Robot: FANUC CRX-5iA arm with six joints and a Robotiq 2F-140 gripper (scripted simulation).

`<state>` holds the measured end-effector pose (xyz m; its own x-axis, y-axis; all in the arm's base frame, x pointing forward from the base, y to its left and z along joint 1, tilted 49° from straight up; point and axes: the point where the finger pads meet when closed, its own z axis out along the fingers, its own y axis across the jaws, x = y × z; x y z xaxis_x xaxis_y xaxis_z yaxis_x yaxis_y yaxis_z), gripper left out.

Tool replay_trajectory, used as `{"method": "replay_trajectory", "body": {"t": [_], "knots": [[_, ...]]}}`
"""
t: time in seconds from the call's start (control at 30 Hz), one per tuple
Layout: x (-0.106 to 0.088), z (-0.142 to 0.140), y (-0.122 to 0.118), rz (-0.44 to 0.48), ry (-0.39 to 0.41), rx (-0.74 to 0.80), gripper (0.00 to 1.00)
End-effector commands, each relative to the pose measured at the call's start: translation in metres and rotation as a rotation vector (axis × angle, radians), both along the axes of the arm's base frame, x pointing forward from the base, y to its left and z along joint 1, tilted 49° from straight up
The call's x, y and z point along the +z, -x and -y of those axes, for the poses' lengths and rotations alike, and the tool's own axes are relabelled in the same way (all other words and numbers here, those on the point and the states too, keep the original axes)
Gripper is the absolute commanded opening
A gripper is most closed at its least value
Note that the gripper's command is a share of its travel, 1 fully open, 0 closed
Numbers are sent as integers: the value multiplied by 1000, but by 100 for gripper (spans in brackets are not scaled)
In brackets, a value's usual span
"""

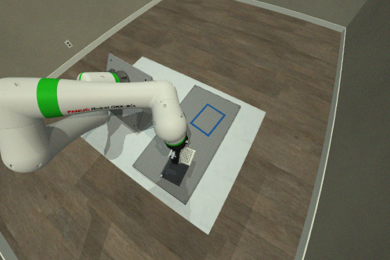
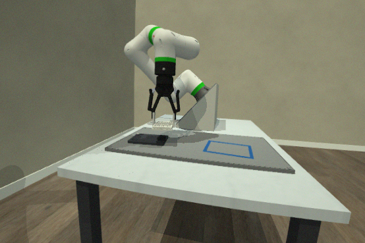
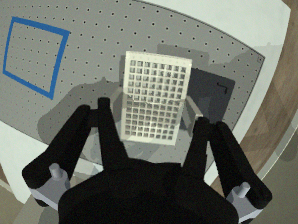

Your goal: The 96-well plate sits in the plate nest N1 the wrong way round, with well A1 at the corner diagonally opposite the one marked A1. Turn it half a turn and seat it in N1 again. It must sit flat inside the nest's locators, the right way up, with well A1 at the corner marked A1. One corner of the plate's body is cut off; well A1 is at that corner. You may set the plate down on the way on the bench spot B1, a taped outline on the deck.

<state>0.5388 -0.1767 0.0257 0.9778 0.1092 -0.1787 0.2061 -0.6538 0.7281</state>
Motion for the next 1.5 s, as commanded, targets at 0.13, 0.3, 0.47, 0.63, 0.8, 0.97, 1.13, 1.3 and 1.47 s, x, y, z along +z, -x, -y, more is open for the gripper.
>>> {"method": "replay_trajectory", "body": {"t": [0.13, 0.3, 0.47, 0.63, 0.8, 0.97, 1.13, 1.3, 1.47], "knots": [[18, 15, -1, 0, 0, 0, 0], [31, 25, -1, 0, 0, 0, 0], [39, 32, -2, 0, 0, 0, 0], [51, 42, -2, 0, 0, 0, 0], [54, 44, -2, 50, 2, -44, 0], [54, 44, -2, 125, 6, -110, 0], [54, 44, -2, 250, 12, -220, 0], [54, 44, -2, 374, 18, -330, 0], [54, 44, -2, 499, 25, -441, 0]]}}
